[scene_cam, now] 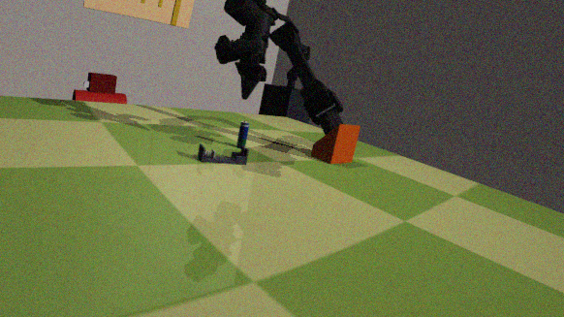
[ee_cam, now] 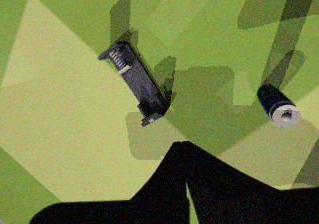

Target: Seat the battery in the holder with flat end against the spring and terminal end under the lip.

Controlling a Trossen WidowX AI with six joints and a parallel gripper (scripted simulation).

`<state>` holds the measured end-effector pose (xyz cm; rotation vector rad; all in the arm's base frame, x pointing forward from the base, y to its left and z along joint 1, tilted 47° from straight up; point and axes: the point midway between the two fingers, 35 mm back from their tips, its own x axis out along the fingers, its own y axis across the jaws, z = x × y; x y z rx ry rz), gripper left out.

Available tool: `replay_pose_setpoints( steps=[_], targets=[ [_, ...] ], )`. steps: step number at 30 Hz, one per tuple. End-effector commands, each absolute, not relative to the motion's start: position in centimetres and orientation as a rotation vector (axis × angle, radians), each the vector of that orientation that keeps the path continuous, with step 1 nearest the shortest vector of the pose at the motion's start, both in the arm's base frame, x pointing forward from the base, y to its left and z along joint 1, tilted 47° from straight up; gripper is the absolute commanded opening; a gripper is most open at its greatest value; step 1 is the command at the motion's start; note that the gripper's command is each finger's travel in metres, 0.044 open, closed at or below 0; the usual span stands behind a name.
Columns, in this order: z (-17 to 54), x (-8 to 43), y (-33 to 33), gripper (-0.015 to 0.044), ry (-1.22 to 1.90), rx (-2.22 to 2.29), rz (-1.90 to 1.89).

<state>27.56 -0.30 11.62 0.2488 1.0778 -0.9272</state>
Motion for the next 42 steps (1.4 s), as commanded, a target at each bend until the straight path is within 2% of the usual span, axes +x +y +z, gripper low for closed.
replay_pose_setpoints(
  steps=[1, 10, 21, 42],
  targets=[
    [12.2, 25.7, -1.1, 0.0000, 1.088, 0.037, -1.194],
    [11.8, 25.7, -1.4, 0.0000, 1.089, 0.038, -1.193],
    [6.8, 25.3, -6.8, 0.0000, 1.086, 0.036, -1.195],
    [8.3, 23.3, -8.2, 0.0000, 1.086, 0.036, -1.195]
  ],
)
